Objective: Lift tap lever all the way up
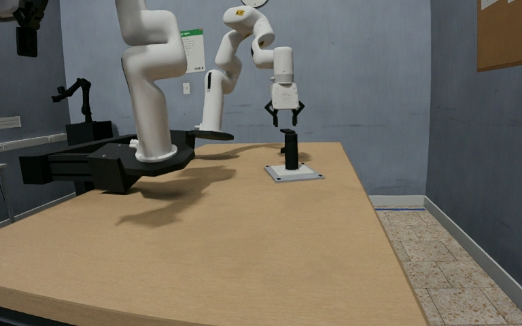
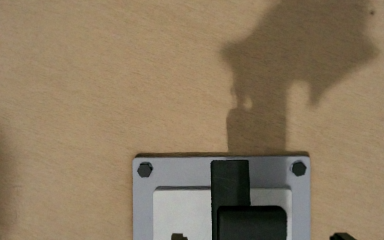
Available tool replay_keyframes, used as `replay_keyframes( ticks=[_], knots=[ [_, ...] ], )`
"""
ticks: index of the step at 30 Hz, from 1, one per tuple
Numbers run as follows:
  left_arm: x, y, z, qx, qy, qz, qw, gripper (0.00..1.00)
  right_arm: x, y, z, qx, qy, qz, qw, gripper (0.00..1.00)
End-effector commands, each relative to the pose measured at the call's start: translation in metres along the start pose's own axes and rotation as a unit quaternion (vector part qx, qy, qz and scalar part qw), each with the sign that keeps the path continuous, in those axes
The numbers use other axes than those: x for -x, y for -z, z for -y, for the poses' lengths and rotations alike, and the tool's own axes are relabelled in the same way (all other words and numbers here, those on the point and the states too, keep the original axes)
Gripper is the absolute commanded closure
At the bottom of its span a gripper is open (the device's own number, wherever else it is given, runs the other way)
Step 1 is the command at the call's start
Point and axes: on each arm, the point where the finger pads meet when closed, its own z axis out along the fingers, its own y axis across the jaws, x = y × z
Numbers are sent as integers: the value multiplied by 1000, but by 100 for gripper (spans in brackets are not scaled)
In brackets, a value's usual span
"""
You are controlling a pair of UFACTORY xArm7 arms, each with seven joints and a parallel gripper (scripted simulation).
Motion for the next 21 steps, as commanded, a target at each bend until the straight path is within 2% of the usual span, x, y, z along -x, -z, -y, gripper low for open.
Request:
replay_keyframes(
  ticks=[1,21],
  knots=[
    [1,1,-1,1,0,2,1000,26,-1,2,0,0,0,-2,1000,0],
    [1,-13,-1,1,0,2,1000,26,-1,2,0,0,0,-2,1000,0]
  ],
)
